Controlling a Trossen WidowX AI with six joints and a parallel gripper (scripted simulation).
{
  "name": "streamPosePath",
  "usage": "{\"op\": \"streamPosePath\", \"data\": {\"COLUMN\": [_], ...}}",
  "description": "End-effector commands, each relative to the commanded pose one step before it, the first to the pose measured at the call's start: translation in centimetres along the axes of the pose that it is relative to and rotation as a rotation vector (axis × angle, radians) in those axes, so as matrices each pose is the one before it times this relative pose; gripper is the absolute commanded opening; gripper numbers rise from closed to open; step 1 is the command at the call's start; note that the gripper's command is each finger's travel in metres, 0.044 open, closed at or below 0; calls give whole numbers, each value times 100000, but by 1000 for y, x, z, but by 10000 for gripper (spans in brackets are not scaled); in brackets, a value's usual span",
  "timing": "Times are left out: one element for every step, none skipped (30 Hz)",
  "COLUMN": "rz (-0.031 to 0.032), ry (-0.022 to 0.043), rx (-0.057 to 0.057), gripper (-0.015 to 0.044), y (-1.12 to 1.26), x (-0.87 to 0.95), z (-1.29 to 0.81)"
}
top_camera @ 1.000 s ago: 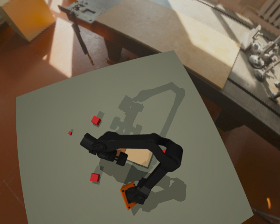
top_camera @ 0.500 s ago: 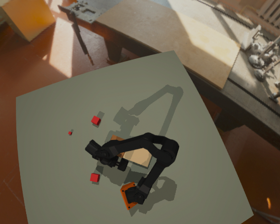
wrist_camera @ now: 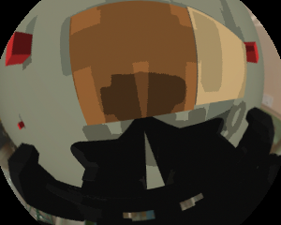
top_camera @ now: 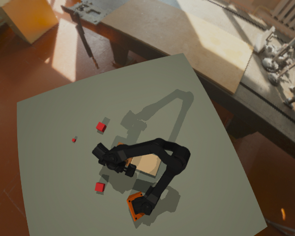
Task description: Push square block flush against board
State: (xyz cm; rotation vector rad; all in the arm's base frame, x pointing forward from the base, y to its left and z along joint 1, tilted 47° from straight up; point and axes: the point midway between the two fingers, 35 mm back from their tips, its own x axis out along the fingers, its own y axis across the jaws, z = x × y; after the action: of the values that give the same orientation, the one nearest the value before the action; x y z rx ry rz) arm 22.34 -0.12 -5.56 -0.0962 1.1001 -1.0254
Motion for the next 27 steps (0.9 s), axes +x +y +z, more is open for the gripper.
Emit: {"op": "streamPosePath", "data": {"rz": [693, -8, -10, -12, 7, 13, 19, 24, 28, 31, 31, 30, 27, 25, 24, 21, 19, 16, 14, 12, 9, 7, 4, 2, 0, -3, -5], "ry": [-663, -9, -10, -11, 5, 9, 13, 17, 20, 23, 24, 23, 22, 21, 20, 19, 18, 17, 15, 14, 13, 11, 10, 8, 7, 5, 4], "rx": [275, 4, 4, 4, -2, -4, -6, -7, -8, -10, -10, -10, -9, -9, -8, -8, -7, -7, -6, -6, -5, -4, -4, -3, -3, -2, -1], "gripper": [0, 0, 0, 0, 0, 0, 0, 0, 0, 0, 0, 0, 0, 0, 0, 0, 0, 0, 0, 0, 0, 0, 0, 0, 0, 0, 0], "y": [112, -5, -6, -7, 4, 7, 11, 13, 16, 17, 17, 16, 14, 13, 12, 10, 8, 7, 5, 3, 2, 0, -1, -3, -5, -6, -8], "x": [-201, 3, 4, 4, -1, -2, -3, -4, -5, -5, -5, -5, -5, -4, -4, -4, -3, -3, -2, -2, -1, -1, 0, 0, 1, 1, 2], "z": [912, 147, 148, 149, -28, -56, -81, -106, -131, -153, -164, -167, -167, -166, -172, -172, -171, -171, -170, -170, -169, -168, -168, -167, -166, -166, -165]}}
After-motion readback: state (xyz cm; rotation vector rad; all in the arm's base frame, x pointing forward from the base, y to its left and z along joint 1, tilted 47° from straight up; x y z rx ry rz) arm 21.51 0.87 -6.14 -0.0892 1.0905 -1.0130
